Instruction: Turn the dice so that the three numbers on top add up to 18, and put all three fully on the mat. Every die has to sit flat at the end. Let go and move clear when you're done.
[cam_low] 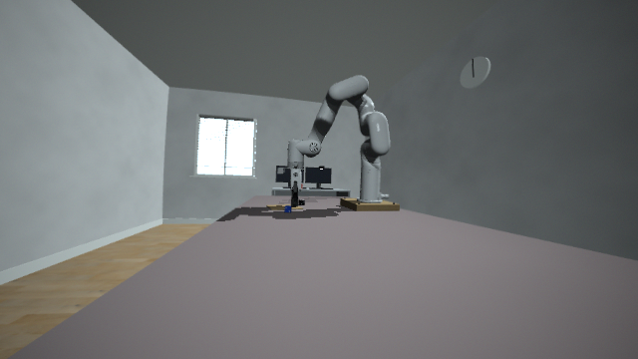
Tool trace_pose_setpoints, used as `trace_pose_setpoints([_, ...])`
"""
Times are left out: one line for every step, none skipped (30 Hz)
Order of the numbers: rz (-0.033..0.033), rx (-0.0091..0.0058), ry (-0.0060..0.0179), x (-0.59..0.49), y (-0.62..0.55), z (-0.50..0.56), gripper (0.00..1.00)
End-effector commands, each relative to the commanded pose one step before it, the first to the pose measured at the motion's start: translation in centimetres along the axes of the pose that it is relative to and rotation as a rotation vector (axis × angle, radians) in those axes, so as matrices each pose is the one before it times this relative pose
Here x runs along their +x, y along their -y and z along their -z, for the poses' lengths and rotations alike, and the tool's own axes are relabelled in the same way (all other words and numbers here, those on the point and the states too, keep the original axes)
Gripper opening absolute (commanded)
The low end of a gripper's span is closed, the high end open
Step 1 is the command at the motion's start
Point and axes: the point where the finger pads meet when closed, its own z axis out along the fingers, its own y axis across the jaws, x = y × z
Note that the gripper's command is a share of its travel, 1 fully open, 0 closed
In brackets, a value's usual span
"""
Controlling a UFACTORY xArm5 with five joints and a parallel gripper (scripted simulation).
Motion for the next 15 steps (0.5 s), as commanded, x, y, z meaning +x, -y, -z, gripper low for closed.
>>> trace_pose_setpoints([-0.00005,0.00002,-0.00324,0.128,-0.001,0.068,0.21])
trace_pose_setpoints([0.00000,0.00000,0.00000,0.000,0.000,0.000,0.21])
trace_pose_setpoints([0.00000,0.00000,0.00000,0.000,0.000,0.000,0.21])
trace_pose_setpoints([0.00000,0.00000,0.00000,0.000,0.001,-0.015,0.21])
trace_pose_setpoints([0.00000,0.00000,0.00000,0.000,0.001,-0.019,0.21])
trace_pose_setpoints([0.00000,0.00000,0.00000,0.000,0.001,-0.023,0.21])
trace_pose_setpoints([0.00000,0.00000,0.00000,0.000,0.001,-0.026,0.21])
trace_pose_setpoints([0.00000,0.00000,0.00000,0.000,0.001,-0.028,0.21])
trace_pose_setpoints([0.00000,0.00000,0.00000,0.000,0.001,-0.030,0.21])
trace_pose_setpoints([0.00000,0.00000,0.00000,0.000,0.001,-0.031,0.21])
trace_pose_setpoints([0.00000,0.00000,0.00000,0.000,0.001,-0.031,0.21])
trace_pose_setpoints([0.00000,0.00000,0.00000,0.000,0.001,-0.030,0.21])
trace_pose_setpoints([0.00000,0.00000,0.00000,0.000,0.001,-0.028,0.21])
trace_pose_setpoints([0.00000,0.00000,0.00000,0.000,0.001,-0.026,0.21])
trace_pose_setpoints([0.00000,0.00000,0.00000,0.000,0.001,-0.023,0.21])
